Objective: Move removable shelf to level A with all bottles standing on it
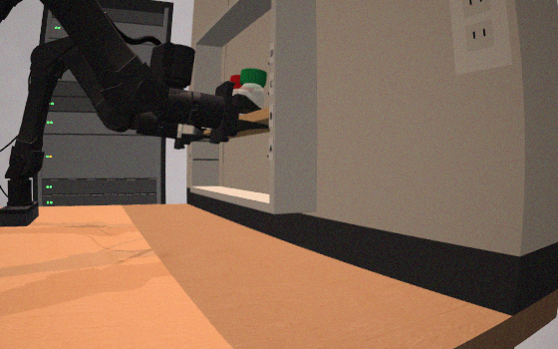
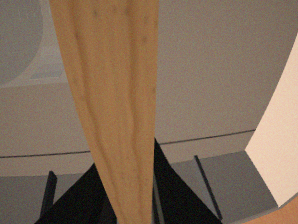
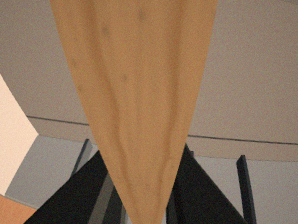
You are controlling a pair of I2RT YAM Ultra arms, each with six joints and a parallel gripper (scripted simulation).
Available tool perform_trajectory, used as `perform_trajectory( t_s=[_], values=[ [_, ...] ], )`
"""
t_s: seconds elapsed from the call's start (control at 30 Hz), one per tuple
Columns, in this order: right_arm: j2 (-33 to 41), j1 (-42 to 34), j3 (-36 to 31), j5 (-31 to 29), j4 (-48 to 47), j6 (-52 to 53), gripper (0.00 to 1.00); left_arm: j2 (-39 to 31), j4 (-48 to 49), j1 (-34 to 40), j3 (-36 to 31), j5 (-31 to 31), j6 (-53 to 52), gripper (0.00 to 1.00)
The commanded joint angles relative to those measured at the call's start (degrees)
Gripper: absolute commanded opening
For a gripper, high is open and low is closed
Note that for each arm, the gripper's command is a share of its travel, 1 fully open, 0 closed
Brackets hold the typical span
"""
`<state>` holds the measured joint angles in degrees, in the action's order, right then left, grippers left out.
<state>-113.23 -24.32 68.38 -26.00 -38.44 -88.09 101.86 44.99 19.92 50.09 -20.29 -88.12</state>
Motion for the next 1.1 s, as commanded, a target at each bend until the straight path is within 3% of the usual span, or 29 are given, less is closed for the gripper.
perform_trajectory(
  t_s=[0.0, 1.07],
  values=[
    [2.98, 0.36, 2.65, 0.39, -0.81, -1.92, 0.00, -3.44, 0.79, -0.37, 2.60, 0.35, -1.91, 0.00],
    [4.42, 0.33, 4.10, 0.29, 2.15, -1.86, 0.00, -5.35, -2.56, -0.32, 3.99, 0.24, -1.88, 0.00]
  ],
)
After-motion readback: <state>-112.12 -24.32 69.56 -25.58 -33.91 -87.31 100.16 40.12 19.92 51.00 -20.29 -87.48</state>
